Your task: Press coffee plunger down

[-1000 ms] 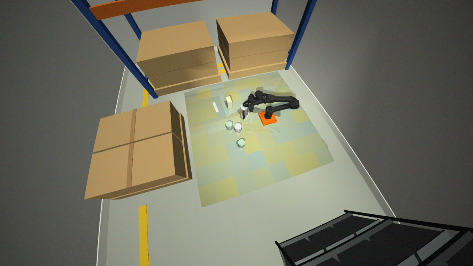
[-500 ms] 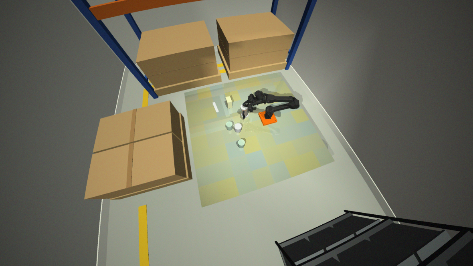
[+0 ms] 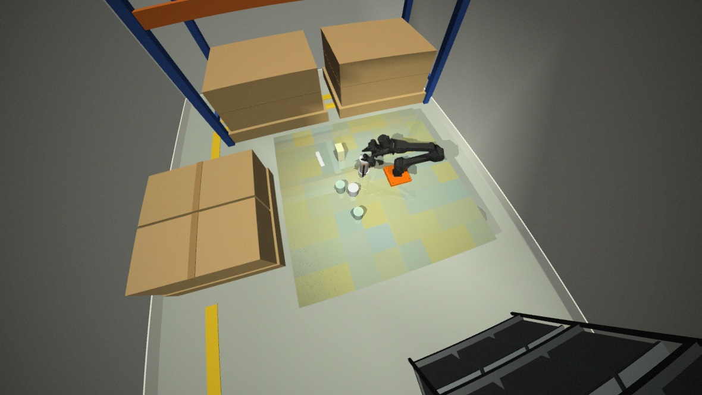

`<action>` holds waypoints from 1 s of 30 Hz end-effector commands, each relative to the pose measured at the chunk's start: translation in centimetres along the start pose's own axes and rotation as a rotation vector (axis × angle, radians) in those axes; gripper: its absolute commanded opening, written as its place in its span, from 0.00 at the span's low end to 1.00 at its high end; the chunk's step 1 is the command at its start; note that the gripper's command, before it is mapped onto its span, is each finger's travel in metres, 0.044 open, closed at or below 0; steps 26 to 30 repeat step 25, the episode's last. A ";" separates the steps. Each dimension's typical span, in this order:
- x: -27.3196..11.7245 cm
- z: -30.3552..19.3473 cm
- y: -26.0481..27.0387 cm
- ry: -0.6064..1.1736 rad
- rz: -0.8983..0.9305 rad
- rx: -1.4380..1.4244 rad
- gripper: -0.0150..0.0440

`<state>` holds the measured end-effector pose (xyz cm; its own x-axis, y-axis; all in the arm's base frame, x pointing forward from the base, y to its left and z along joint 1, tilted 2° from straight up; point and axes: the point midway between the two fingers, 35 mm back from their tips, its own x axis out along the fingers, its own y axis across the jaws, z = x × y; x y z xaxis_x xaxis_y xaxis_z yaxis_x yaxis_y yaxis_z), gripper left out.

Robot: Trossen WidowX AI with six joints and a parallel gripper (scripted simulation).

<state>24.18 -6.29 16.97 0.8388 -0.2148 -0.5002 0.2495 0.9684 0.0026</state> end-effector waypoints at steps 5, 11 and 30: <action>-0.1 0.1 0.0 0.002 0.000 0.000 1.00; -2.7 3.4 -0.1 0.010 -0.001 0.004 1.00; -5.5 5.8 -0.2 0.018 -0.001 0.007 1.00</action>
